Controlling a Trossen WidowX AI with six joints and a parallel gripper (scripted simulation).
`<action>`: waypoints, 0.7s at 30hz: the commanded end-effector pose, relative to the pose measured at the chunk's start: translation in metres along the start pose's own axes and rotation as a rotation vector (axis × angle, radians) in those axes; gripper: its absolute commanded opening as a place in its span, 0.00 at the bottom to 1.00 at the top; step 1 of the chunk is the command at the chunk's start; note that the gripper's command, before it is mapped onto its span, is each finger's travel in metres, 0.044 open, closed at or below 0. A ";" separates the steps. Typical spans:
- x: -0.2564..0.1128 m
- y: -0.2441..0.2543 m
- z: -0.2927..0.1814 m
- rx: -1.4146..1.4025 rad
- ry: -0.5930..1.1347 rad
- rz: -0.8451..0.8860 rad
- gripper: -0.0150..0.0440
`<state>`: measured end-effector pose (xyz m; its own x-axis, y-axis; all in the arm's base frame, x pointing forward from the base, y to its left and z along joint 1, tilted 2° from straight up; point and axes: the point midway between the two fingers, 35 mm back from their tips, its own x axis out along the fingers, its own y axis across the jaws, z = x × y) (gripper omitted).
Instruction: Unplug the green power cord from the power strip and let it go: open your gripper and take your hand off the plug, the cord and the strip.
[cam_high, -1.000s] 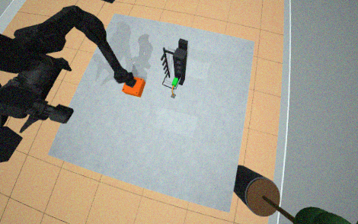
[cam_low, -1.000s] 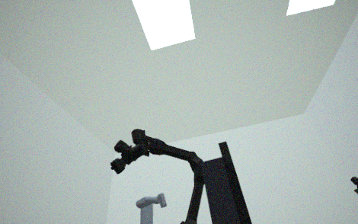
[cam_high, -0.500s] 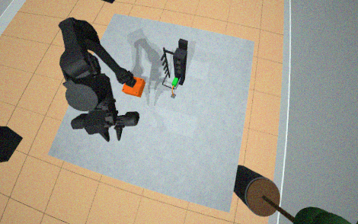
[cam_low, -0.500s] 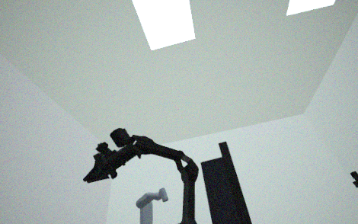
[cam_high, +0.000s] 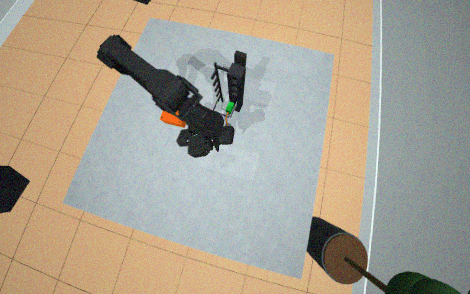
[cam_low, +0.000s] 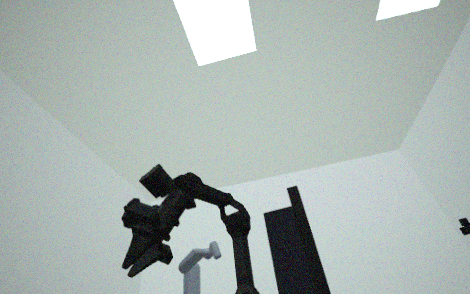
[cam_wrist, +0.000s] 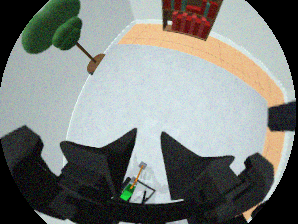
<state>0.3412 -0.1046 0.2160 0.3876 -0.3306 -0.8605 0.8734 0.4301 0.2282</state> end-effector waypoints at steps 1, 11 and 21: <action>0.013 0.018 -0.073 0.128 0.195 -0.058 0.53; 0.011 0.020 -0.189 0.335 0.405 -0.305 0.53; 0.012 0.020 -0.188 0.336 0.406 -0.308 0.53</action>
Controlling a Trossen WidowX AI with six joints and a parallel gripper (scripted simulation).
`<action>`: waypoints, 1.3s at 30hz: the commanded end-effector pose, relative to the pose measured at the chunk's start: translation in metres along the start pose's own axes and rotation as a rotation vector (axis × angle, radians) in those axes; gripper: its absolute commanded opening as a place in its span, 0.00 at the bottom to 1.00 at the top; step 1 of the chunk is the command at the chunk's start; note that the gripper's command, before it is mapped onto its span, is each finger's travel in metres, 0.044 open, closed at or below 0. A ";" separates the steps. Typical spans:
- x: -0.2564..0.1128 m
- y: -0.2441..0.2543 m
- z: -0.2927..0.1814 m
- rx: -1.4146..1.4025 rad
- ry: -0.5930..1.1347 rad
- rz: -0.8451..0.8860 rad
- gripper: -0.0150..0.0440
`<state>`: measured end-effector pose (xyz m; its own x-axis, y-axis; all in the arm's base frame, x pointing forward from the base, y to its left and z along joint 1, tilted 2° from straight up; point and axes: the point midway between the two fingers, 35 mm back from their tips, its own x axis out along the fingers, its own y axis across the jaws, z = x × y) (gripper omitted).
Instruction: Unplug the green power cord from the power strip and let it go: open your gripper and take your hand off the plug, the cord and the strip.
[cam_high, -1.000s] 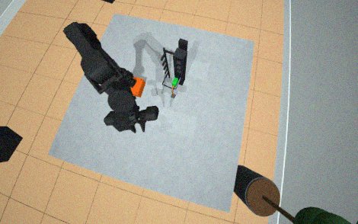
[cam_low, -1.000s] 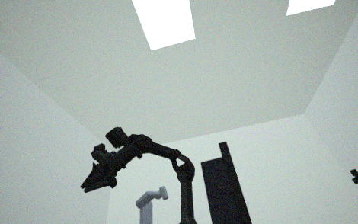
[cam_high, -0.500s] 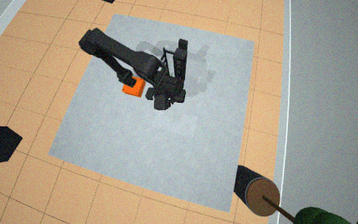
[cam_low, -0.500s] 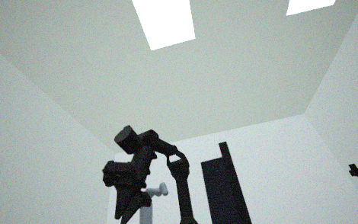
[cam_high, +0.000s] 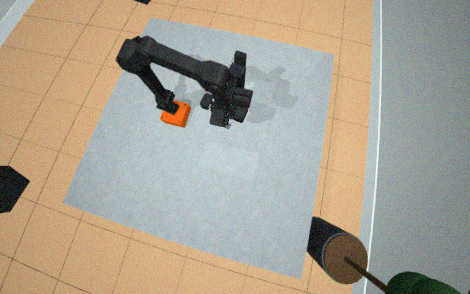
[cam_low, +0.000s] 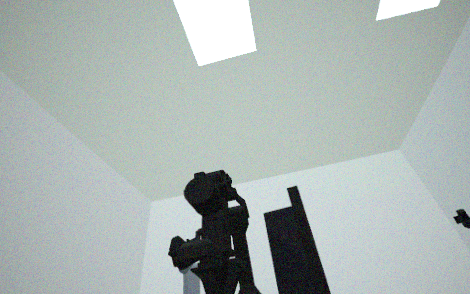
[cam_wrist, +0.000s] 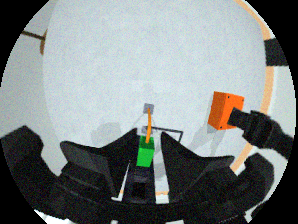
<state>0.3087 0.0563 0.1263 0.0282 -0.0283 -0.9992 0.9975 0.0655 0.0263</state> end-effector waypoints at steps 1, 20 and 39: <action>0.001 0.000 -0.002 0.011 0.006 -0.011 0.53; 0.001 -0.001 -0.031 0.011 0.008 -0.011 0.53; 0.010 -0.002 -0.044 0.011 0.009 -0.011 0.53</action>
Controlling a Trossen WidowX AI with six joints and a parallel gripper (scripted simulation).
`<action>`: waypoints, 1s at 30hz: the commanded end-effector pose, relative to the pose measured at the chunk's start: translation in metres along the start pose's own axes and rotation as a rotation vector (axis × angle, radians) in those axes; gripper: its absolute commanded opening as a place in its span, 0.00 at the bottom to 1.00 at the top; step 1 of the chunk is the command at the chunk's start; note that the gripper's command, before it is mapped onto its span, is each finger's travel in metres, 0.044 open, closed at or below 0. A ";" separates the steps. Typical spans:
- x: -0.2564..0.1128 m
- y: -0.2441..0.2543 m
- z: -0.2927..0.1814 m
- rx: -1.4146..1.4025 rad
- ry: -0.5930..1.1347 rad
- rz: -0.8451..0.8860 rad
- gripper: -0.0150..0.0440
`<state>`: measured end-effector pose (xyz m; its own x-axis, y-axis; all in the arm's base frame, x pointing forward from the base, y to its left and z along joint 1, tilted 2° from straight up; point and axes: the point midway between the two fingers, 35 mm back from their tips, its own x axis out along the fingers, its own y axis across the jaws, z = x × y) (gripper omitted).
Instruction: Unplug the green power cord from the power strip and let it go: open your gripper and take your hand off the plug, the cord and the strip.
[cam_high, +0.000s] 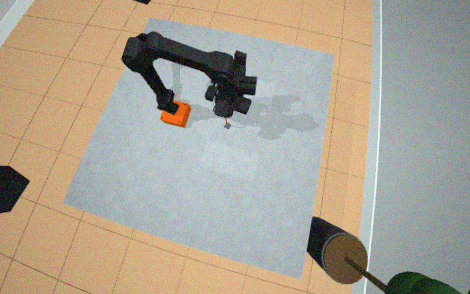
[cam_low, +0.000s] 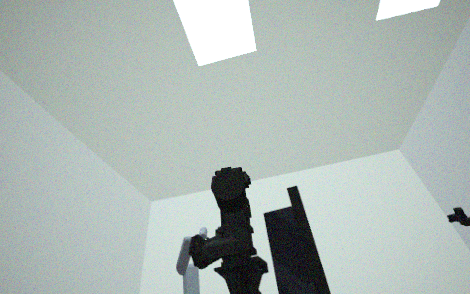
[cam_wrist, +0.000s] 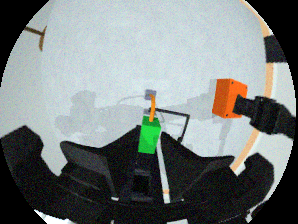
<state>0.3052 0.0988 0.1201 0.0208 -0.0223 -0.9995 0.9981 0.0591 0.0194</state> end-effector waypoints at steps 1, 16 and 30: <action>0.007 -0.001 -0.001 0.004 0.003 -0.004 0.53; 0.006 -0.001 0.000 0.000 -0.001 -0.003 0.27; 0.006 0.001 0.017 0.001 -0.001 -0.003 0.25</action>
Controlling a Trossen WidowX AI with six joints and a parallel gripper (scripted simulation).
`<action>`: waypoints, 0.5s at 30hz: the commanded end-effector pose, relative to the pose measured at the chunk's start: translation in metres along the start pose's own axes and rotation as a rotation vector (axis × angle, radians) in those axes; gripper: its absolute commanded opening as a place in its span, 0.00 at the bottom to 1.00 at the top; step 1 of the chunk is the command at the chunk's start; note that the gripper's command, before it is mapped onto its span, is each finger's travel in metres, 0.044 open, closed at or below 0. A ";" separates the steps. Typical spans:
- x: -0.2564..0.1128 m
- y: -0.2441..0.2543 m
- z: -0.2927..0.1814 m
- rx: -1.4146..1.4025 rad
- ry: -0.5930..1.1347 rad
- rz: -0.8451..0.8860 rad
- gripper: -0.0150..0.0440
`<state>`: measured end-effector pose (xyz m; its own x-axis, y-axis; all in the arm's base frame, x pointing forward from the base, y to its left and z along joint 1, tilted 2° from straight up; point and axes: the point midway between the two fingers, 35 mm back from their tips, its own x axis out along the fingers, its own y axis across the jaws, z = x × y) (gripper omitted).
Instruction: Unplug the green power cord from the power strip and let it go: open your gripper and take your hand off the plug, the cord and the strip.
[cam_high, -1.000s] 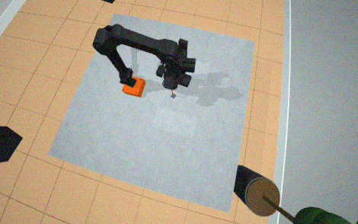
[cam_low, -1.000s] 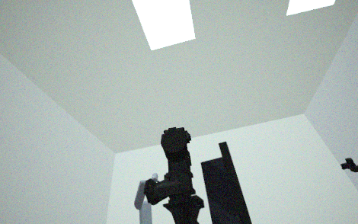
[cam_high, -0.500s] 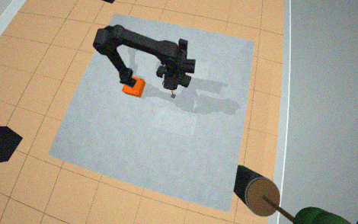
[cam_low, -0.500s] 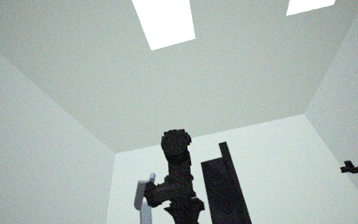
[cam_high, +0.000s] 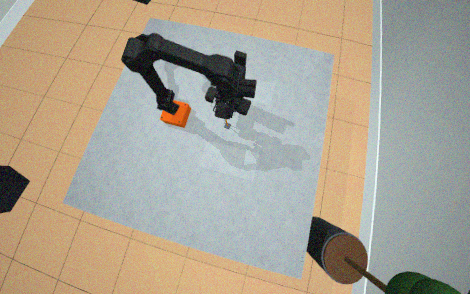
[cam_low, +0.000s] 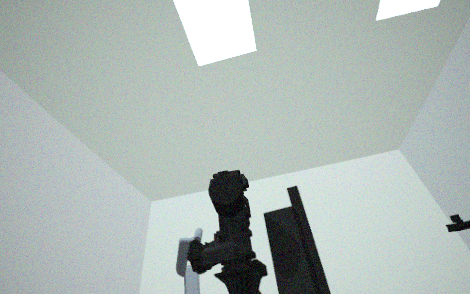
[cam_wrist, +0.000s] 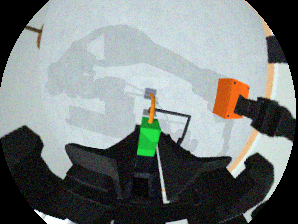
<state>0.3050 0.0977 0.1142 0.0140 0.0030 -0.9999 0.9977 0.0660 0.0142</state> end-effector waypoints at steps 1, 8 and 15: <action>-0.001 0.001 0.018 0.008 -0.027 0.002 0.25; -0.001 0.002 0.030 0.009 -0.027 0.002 0.25; -0.001 0.001 0.041 0.009 -0.028 0.002 0.25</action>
<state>0.3051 0.0950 0.1137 0.0057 0.0602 -0.9982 0.9945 0.1040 0.0119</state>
